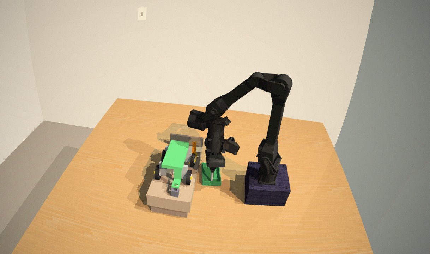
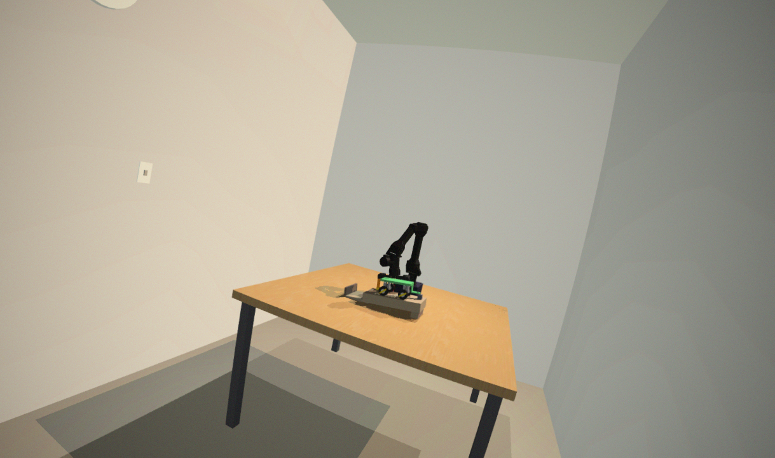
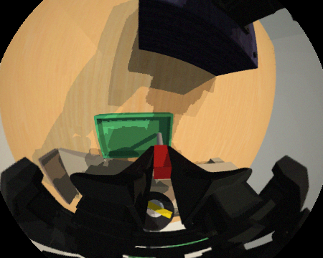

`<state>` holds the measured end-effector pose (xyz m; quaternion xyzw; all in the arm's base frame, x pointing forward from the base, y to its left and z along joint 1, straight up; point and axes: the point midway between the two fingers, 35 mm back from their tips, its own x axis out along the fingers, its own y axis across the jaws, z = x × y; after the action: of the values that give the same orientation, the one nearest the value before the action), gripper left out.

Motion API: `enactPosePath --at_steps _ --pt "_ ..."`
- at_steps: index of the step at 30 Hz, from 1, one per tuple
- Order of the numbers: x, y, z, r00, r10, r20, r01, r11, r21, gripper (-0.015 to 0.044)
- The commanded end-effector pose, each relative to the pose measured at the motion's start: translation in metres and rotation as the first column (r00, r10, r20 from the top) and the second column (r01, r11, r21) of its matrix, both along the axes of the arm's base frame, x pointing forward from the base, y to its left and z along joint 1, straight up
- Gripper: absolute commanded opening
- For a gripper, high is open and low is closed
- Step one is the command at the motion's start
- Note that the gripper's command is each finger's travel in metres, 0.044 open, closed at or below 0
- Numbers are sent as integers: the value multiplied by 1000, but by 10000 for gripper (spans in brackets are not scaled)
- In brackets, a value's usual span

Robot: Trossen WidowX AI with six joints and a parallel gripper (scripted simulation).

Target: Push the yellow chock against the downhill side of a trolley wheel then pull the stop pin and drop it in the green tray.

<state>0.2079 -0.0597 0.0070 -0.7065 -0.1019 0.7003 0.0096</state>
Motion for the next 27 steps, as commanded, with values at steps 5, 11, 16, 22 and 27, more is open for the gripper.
enactPosePath --at_steps 5,11,16,22,27 --pt "0 -1 -3 1000 -4 0 4 1000 6 184" --pt "0 -6 -4 1000 -4 0 4 1000 5 190" --pt "0 -9 -5 1000 -4 0 4 1000 5 190" --pt "1 -13 -6 1000 -4 0 4 1000 5 190" --pt "1 -15 -7 1000 -4 0 4 1000 4 190"
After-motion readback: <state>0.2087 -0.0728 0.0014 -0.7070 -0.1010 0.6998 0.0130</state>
